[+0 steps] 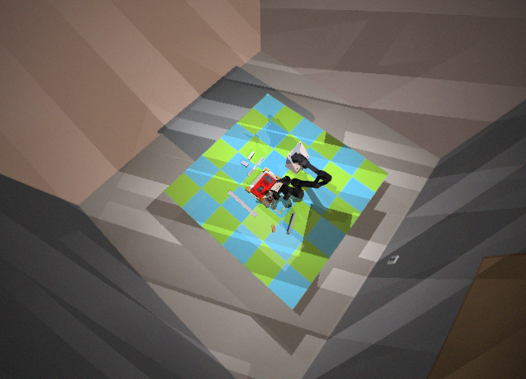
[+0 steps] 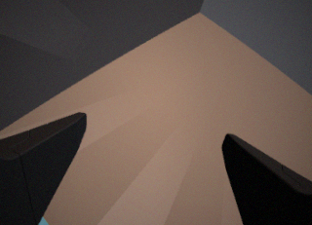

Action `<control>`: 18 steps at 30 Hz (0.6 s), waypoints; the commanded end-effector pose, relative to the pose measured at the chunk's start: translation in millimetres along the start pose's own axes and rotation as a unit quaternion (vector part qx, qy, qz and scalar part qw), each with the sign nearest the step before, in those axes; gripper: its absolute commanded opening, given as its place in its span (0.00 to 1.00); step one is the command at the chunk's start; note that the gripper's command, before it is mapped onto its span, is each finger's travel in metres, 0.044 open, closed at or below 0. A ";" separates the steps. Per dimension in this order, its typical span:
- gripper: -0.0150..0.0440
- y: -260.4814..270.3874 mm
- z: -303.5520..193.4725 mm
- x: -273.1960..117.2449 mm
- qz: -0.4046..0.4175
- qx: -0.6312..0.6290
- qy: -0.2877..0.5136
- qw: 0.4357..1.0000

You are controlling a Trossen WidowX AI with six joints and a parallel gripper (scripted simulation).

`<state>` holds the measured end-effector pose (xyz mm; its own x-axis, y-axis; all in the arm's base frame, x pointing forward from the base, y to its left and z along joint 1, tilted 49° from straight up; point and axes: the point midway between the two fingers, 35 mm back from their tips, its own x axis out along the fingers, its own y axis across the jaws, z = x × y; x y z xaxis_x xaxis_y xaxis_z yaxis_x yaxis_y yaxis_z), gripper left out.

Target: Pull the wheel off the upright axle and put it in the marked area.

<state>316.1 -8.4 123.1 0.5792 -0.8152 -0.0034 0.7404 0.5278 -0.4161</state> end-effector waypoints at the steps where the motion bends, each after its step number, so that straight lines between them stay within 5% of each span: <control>1: 0.89 1.4 0.3 0.7 0.003 0.000 -0.001 1.000; 4: 0.76 21.4 3.5 10.4 0.039 -0.001 -0.006 0.999; 11: 0.76 78.9 -1.5 35.8 0.157 0.002 0.024 0.987; 18: 0.76 129.0 -31.3 50.9 0.280 0.021 0.141 0.949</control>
<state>408.6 7.1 72.1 0.7852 -0.5577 -0.2692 0.4562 0.8148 -0.3577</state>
